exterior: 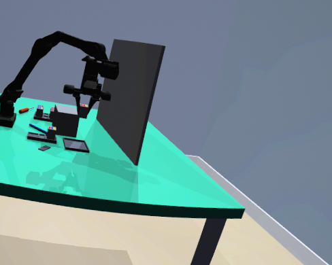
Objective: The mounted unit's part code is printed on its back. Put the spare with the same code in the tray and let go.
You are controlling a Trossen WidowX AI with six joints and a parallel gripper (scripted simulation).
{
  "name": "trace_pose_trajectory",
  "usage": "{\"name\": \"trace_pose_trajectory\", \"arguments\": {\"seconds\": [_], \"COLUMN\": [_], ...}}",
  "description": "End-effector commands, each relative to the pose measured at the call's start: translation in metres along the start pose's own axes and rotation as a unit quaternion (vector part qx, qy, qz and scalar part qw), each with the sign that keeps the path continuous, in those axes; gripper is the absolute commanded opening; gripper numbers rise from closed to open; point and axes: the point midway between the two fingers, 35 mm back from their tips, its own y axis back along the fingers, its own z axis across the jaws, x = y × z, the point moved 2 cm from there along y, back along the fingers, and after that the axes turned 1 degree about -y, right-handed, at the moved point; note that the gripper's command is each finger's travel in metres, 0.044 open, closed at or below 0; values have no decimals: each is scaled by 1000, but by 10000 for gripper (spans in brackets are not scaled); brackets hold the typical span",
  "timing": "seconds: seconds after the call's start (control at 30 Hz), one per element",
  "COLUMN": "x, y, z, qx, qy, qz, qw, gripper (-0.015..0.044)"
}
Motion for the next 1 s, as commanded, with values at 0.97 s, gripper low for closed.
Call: {"name": "trace_pose_trajectory", "arguments": {"seconds": [0.97], "x": [0], "y": [-23], "z": [2], "qx": [-1], "qy": [-2], "qz": [1], "qw": [1000], "gripper": [0]}}
